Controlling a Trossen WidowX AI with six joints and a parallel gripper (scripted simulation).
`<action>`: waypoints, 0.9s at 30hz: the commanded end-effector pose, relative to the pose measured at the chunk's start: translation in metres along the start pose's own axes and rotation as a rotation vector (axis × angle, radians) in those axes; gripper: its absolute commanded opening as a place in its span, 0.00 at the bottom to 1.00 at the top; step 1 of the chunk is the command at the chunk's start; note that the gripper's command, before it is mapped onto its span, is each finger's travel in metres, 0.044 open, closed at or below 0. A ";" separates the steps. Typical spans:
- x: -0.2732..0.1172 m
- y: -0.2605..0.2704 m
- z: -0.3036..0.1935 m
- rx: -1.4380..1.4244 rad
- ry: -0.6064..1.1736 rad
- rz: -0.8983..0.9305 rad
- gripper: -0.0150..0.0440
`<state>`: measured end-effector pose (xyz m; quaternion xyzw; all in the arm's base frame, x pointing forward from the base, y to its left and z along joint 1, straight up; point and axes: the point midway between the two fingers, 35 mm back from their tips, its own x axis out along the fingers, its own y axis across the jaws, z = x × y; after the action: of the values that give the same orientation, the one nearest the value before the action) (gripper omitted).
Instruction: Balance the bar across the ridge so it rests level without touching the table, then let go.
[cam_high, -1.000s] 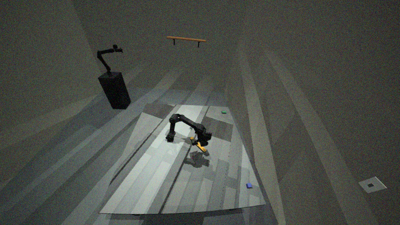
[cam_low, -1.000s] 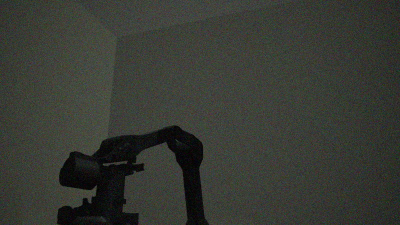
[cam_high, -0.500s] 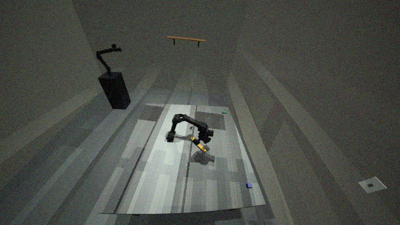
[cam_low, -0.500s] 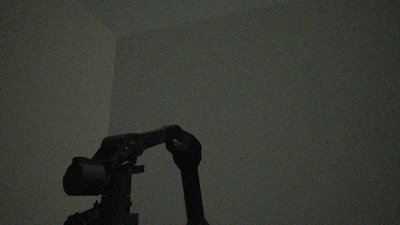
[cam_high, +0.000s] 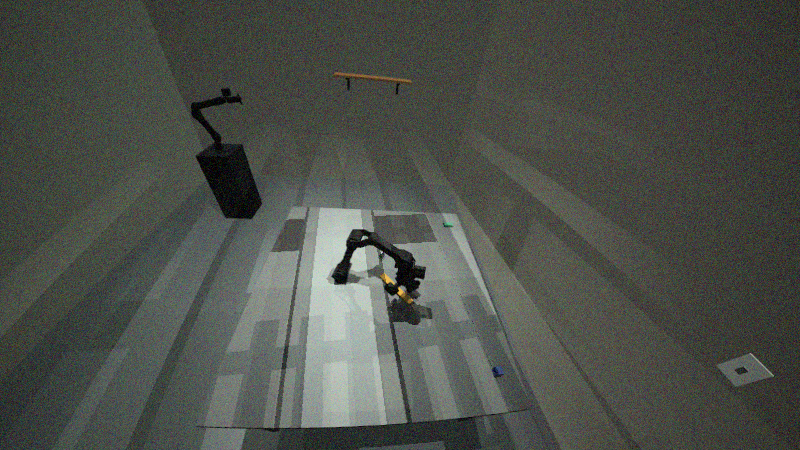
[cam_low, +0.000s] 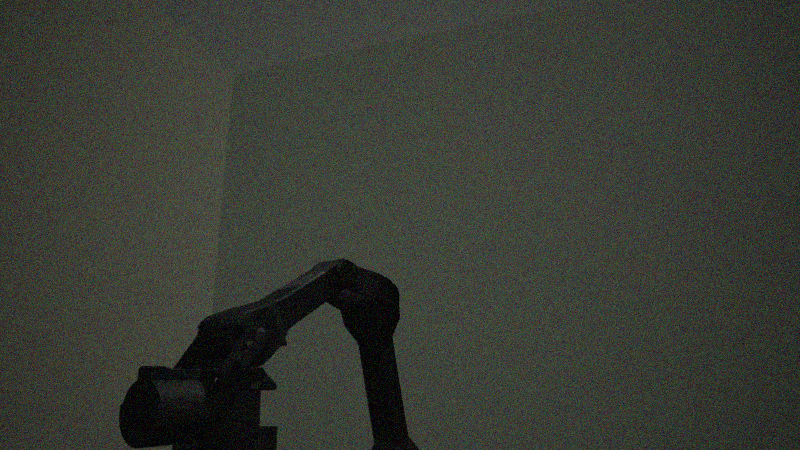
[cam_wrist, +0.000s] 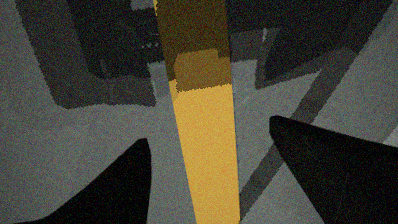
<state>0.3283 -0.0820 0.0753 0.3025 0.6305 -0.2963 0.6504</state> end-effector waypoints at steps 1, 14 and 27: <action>0.003 0.000 0.001 -0.007 -0.005 0.000 0.79; 0.024 0.000 0.001 -0.007 -0.005 -0.001 0.79; 0.025 0.000 0.001 -0.007 -0.005 -0.001 0.79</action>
<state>0.3290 -0.0822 0.0505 0.3026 0.6299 -0.2962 0.6511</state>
